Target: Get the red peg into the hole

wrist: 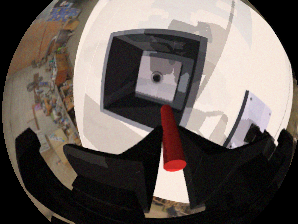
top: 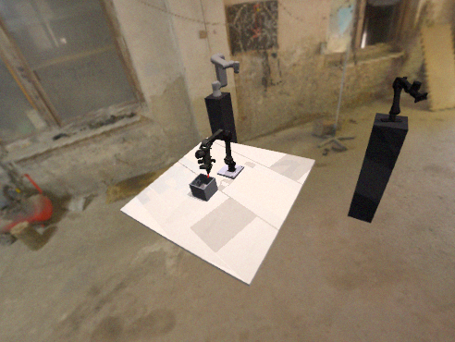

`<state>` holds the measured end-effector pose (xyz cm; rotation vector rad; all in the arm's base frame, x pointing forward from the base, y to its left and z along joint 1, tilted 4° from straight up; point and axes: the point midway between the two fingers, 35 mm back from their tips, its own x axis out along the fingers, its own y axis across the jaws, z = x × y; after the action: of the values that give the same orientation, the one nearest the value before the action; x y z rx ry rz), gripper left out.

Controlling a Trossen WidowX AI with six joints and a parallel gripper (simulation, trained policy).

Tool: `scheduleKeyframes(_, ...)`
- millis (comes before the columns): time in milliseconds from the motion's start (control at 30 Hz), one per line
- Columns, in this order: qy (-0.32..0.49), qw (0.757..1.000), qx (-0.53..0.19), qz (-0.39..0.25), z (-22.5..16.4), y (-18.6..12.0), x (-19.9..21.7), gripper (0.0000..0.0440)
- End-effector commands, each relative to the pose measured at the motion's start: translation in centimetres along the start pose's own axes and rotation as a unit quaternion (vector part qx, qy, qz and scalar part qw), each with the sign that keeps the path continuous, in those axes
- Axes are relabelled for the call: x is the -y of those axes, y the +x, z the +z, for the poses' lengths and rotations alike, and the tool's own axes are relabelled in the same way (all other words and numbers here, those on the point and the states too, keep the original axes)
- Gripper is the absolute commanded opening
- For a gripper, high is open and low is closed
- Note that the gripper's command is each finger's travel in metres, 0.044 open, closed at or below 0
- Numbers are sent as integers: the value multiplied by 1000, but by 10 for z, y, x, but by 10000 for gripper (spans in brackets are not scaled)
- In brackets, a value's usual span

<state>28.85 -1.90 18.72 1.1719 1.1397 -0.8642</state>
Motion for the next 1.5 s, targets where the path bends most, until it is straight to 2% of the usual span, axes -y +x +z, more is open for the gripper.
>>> scheduleKeyframes(0, -1, 1000, -3, -5, 8, 5, -3, 0)
scheduleKeyframes(467, -4, 999, -16, -27, 37, 45, -7, 0)
scheduleKeyframes(1233, -51, 997, -45, -43, 45, 112, -16, 2)
scheduleKeyframes(1300, -55, 996, -45, -46, 45, 116, -16, 18)
scheduleKeyframes(1467, -63, 995, -56, -59, 43, 123, -14, 110)
